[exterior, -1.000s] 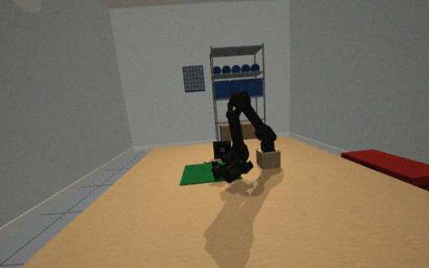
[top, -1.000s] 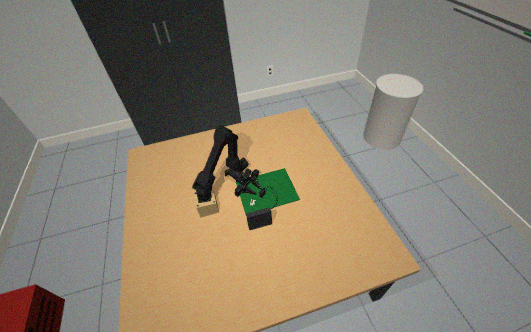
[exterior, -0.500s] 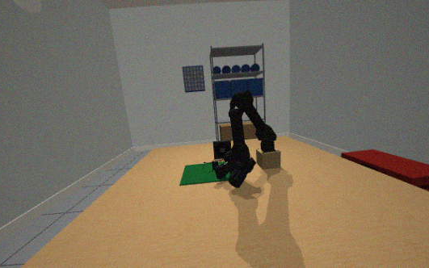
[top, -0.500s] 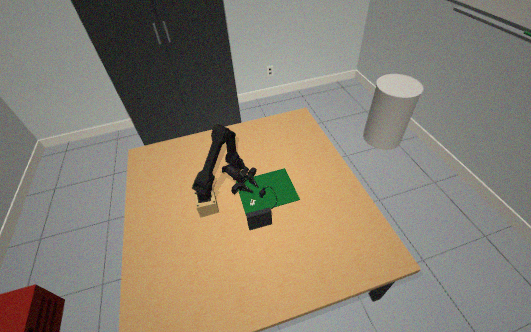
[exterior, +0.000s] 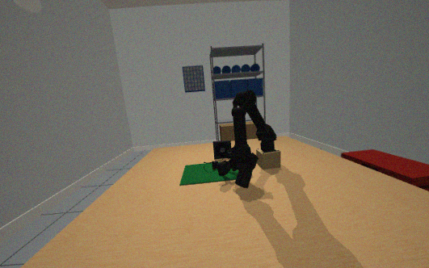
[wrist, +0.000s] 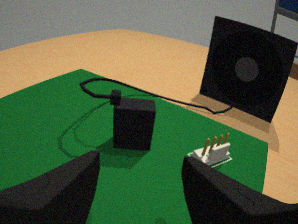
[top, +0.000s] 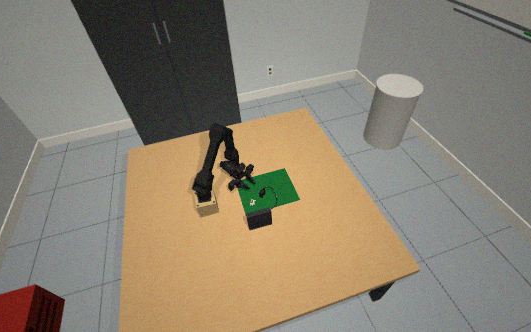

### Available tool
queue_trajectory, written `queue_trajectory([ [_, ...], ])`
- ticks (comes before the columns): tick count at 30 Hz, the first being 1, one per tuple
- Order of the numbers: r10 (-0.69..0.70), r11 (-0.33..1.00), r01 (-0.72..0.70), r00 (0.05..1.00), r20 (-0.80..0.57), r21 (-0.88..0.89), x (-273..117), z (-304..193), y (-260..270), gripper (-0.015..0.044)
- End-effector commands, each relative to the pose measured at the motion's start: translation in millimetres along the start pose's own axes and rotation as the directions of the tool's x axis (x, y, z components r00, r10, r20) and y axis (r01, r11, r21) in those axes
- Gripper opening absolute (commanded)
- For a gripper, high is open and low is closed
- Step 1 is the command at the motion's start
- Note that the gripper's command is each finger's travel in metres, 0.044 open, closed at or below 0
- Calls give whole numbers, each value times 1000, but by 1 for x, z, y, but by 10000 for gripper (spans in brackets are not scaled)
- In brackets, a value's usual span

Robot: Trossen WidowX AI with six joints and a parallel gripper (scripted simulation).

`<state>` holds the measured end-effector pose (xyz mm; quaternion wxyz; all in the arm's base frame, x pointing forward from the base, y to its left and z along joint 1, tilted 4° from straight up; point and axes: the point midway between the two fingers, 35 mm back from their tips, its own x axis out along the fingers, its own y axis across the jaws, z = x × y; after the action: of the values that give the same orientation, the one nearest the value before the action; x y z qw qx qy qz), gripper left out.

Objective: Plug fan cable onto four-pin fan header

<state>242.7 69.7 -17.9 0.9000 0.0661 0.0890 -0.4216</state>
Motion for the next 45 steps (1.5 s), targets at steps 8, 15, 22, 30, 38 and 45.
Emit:
queue_trajectory([
  [8, -11, 1000, 10, 999, 33, 13, -19, 19, 1, 205],
  [15, -13, 1000, 12, 998, 66, 17, -31, 35, 3, 205],
  [22, -94, 996, 94, 995, 33, 2, -28, 40, -4, 205],
  [30, -258, 966, 254, 962, -86, -51, -17, 43, -19, 205],
  [38, -384, 923, 365, 894, -232, -119, -11, 42, -31, 205],
  [45, -451, 893, 413, 812, -371, -180, -8, 41, -38, 205],
])
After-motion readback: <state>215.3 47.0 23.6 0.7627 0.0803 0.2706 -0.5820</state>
